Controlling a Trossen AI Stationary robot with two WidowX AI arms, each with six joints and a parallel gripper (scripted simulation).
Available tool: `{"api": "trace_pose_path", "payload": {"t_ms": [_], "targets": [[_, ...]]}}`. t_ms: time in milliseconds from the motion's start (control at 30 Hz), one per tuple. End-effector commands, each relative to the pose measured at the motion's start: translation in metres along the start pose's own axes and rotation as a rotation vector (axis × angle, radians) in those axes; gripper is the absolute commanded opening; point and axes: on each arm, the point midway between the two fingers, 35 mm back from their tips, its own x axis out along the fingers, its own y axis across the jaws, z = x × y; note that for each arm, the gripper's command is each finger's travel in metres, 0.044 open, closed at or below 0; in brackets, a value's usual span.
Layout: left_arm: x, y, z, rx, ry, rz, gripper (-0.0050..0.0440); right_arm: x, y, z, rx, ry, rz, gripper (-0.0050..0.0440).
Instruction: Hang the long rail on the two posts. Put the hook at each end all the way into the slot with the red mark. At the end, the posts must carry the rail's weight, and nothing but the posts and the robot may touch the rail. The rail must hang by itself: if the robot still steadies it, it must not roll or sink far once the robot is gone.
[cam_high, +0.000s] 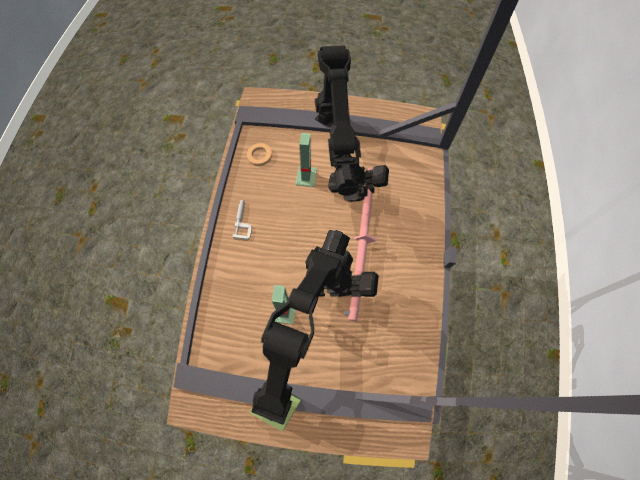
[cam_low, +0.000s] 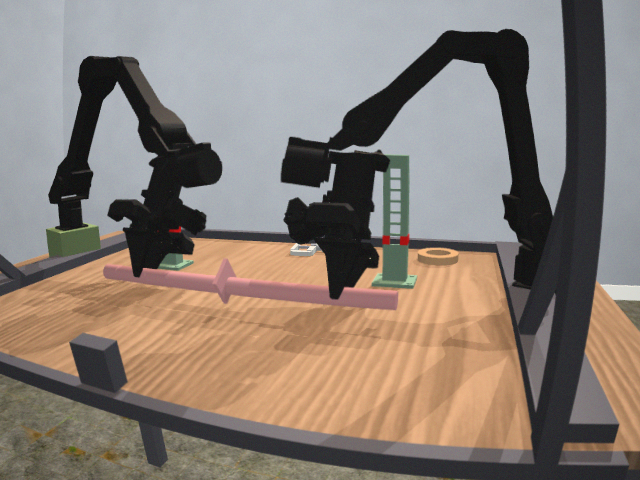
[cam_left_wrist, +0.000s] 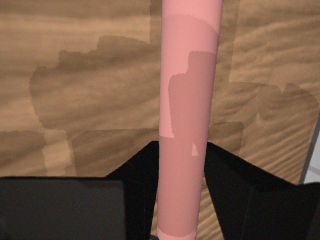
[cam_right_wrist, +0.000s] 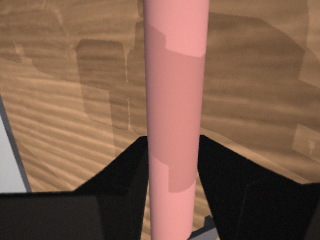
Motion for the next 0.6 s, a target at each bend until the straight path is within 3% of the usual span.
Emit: {"api": "trace_pose_path", "payload": {"t_ms": [0,567], "targets": [[-0.015,-0.016,0.005,0.014,-0.030,0.047,-0.0050,-0.012,0.014,0.003,-0.017,-0.023,-0.044,-0.0050],[-0.022,-0.031,0.005,0.001,-0.035,0.306,-0.0050,-0.019,0.026,0.003,-0.022,-0.025,-0.302,-0.0050]]}}
